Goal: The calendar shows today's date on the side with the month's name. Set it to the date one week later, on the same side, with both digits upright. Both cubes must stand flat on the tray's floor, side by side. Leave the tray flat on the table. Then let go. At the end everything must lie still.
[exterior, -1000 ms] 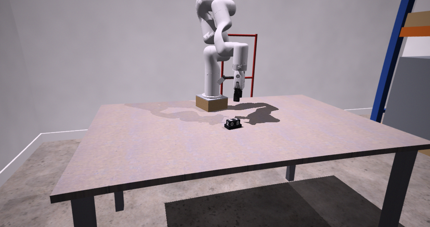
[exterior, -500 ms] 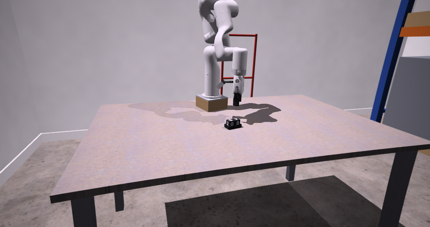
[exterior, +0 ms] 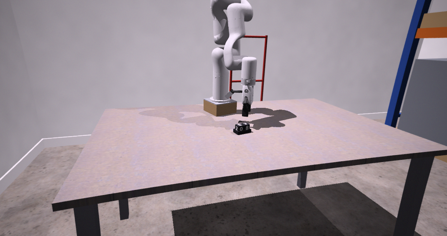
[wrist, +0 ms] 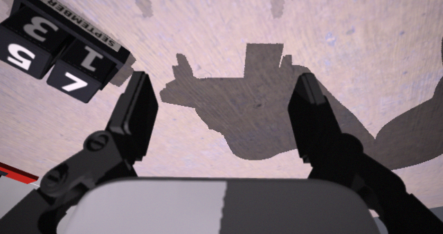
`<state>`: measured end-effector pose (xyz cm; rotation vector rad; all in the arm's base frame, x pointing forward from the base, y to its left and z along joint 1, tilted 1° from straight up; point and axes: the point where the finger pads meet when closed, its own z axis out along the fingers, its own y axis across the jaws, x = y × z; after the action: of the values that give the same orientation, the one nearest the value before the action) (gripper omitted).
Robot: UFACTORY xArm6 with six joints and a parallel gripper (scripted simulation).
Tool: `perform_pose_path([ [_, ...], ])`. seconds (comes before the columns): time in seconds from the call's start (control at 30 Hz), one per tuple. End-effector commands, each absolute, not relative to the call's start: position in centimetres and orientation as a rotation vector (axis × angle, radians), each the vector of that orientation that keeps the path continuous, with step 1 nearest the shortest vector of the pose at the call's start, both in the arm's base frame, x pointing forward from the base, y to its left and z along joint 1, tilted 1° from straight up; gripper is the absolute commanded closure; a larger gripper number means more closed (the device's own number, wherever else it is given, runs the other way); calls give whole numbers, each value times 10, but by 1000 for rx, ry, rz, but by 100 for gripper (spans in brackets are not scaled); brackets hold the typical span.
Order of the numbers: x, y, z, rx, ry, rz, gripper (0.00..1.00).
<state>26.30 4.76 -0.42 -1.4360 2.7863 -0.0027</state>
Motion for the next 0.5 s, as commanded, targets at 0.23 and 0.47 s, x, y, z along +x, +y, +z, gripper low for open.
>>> perform_pose_path([
  [0.23, 264, 48, -14, -1435, 2784, -4, 0],
  [0.47, 265, 48, -18, -1435, 2784, -4, 0],
])
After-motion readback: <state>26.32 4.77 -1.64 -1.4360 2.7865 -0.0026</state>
